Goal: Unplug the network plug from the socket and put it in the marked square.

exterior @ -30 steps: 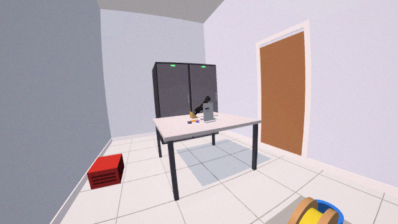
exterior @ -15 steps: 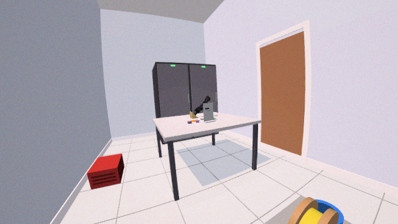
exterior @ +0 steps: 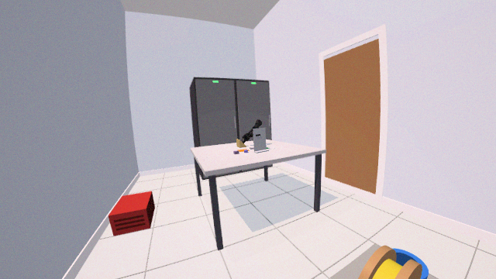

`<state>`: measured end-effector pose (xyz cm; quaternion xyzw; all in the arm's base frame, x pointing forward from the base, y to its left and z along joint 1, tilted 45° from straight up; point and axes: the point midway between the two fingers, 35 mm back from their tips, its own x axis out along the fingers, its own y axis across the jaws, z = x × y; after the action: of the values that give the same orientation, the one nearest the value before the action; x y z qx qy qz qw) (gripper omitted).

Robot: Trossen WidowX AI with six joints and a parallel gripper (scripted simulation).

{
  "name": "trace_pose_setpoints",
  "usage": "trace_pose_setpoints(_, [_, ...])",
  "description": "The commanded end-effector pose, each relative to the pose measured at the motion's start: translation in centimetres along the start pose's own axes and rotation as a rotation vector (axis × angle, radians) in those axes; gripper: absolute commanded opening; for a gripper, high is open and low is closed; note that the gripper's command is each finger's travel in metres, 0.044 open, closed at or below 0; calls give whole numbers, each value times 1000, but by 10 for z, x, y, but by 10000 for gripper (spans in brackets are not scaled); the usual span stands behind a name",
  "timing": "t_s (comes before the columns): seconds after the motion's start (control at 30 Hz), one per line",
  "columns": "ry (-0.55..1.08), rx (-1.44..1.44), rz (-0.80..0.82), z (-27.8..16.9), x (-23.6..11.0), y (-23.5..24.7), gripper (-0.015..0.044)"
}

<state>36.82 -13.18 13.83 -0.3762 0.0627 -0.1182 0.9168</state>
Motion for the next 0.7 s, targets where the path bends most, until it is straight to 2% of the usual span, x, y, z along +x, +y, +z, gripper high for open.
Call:
trace_pose_setpoints(0.0, [0,-4,0,-1,-3,0,0])
trace_pose_setpoints(0.67, [1,-4,1,-6,-14,0,0])
